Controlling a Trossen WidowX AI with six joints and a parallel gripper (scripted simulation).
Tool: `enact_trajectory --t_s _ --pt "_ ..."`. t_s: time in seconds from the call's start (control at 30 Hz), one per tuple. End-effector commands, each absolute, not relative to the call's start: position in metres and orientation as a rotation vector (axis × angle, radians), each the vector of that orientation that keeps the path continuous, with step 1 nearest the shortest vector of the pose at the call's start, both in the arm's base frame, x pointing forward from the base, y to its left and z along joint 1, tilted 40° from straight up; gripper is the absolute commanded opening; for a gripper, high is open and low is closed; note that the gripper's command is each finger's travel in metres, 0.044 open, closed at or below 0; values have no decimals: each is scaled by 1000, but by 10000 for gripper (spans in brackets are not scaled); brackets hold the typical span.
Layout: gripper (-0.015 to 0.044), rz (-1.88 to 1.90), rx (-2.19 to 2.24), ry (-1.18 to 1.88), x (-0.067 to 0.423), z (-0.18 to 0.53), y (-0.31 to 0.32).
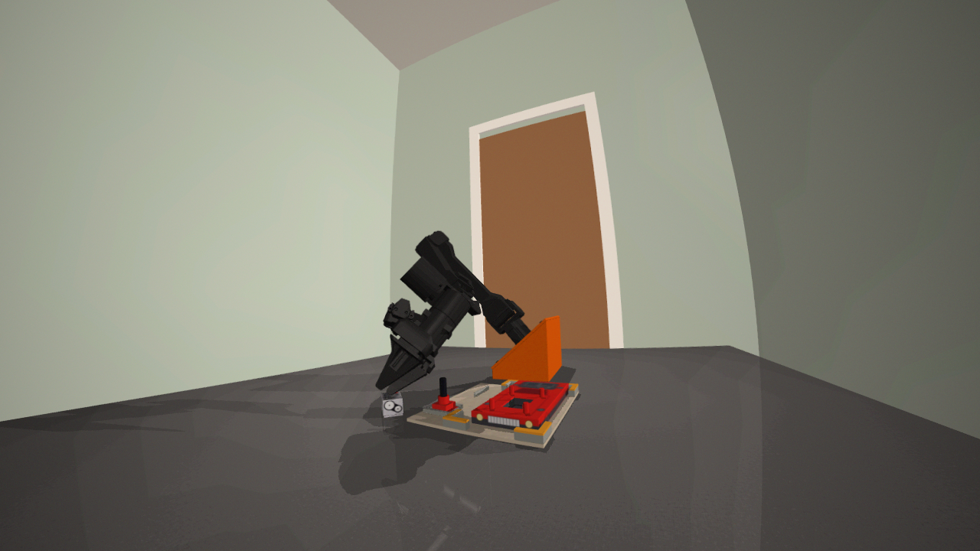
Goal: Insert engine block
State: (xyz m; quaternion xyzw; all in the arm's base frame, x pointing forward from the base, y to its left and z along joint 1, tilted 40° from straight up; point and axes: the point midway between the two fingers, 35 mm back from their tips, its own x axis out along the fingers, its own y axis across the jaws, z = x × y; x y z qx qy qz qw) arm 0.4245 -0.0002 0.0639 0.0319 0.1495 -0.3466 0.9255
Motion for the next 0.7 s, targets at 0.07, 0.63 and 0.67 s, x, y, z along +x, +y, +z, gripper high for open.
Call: enact_trajectory --t_s 0.07,0.63,0.67 --pt "440 -748 252 334 437 62 5" --pt "440 -985 723 388 440 68 9" --pt "440 -1004 749 388 439 70 9"
